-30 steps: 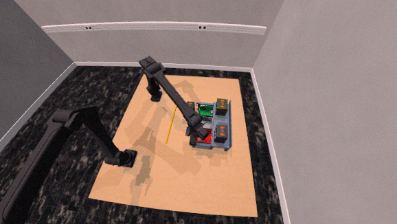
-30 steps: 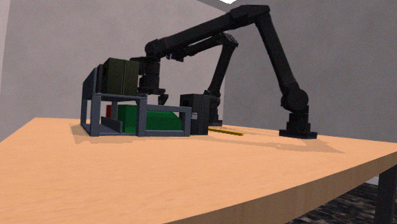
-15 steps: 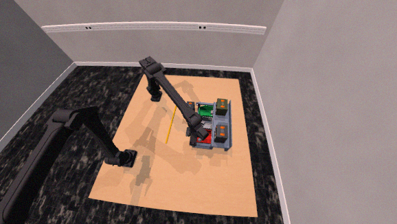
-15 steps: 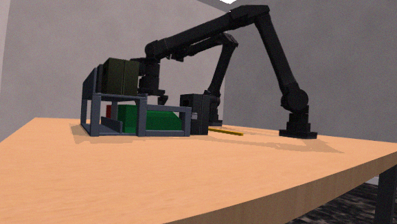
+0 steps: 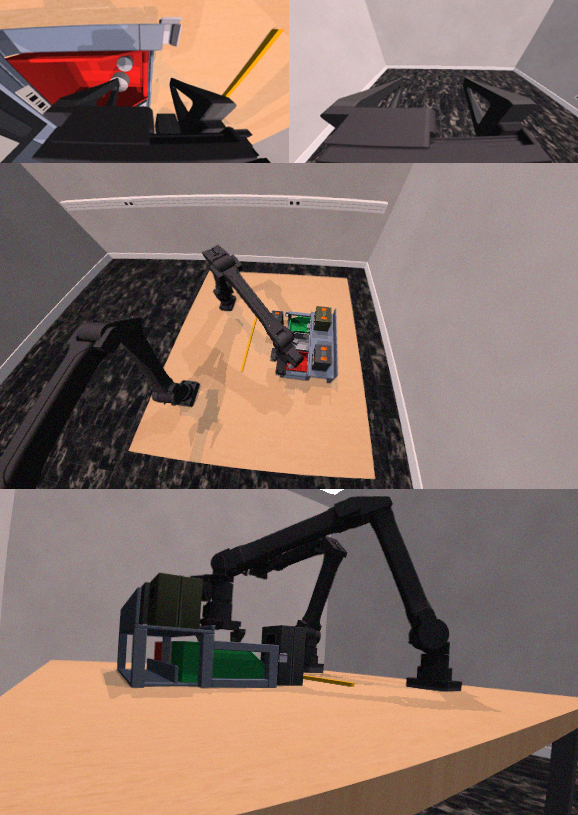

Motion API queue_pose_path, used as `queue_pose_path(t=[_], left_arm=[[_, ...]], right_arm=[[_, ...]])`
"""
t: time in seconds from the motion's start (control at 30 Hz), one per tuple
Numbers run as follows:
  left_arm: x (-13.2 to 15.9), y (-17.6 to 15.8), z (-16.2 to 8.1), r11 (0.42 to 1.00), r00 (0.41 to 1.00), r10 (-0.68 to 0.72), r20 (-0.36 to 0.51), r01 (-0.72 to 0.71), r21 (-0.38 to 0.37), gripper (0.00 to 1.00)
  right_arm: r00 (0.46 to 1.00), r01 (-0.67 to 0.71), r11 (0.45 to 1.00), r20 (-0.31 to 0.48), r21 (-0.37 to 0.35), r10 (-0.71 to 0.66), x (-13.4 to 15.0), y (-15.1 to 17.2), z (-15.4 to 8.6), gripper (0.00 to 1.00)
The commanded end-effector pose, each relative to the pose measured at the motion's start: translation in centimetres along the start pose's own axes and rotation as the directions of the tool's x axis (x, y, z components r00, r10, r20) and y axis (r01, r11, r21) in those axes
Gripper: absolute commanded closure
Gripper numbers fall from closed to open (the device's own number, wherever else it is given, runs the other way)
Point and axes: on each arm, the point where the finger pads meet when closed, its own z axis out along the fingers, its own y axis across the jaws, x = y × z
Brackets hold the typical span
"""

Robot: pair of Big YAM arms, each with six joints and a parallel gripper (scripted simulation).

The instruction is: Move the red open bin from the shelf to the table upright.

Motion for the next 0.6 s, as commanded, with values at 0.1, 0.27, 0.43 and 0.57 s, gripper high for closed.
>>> queue_pose_path(t=[0.1, 0.27, 0.43, 0.57], left_arm=[[-0.3, -0.11, 0.5, 1.0, 1.0, -0.004, 0.002, 0.004, -0.001, 0.1], [-0.25, -0.16, 0.87, 1.0, 1.0, -0.004, -0.002, 0.004, 0.003, 0.1], [-0.19, -0.23, 0.81, 1.0, 1.0, -0.004, -0.002, 0.004, 0.004, 0.1], [-0.17, -0.25, 0.82, 1.0, 1.0, -0.004, -0.003, 0.004, 0.004, 0.1]], right_arm=[[1.0, -0.016, 1.0, 0.016, 0.007, 0.016, -1.27, -0.57, -0.79, 0.0], [1.0, -0.016, 1.0, 0.016, 0.007, 0.016, -1.27, -0.57, -0.79, 0.0], [1.0, -0.016, 1.0, 0.016, 0.007, 0.016, -1.27, -0.57, -0.79, 0.0], [1.0, -0.016, 1.0, 0.016, 0.007, 0.016, -1.27, -0.57, -0.79, 0.0]])
